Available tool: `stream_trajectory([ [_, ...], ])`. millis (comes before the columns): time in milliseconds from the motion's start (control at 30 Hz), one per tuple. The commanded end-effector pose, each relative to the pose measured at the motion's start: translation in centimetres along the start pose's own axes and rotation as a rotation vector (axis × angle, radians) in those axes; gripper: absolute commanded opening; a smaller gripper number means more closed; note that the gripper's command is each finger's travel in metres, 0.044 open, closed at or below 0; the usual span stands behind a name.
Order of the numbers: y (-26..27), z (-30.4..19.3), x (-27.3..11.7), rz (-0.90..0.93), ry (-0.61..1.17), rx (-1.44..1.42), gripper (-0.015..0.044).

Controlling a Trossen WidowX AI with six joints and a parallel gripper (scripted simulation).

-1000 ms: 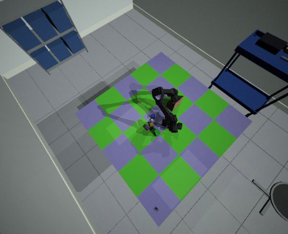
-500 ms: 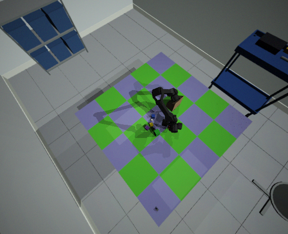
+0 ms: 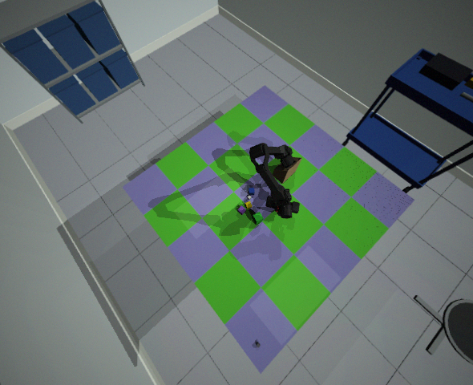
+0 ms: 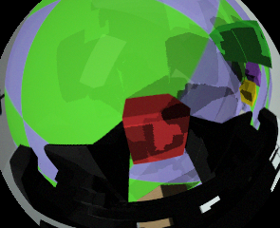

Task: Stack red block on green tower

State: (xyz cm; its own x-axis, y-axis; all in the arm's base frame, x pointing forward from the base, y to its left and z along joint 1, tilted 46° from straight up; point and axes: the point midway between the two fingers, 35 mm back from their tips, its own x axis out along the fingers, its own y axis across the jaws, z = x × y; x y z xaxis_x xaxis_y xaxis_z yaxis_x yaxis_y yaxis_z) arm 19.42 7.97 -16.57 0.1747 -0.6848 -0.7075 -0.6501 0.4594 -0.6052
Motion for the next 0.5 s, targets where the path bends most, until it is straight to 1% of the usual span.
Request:
stream_trajectory([
  [0, 0.0, 0.0, -0.5, -0.003, -0.001, -0.005, 0.0052],
  [67, 0.0, 0.1, -1.3, -0.002, -0.002, -0.005, 0.0],
  [467, 0.1, 0.1, -7.0, 0.0, -0.003, -0.005, 0.0],
])
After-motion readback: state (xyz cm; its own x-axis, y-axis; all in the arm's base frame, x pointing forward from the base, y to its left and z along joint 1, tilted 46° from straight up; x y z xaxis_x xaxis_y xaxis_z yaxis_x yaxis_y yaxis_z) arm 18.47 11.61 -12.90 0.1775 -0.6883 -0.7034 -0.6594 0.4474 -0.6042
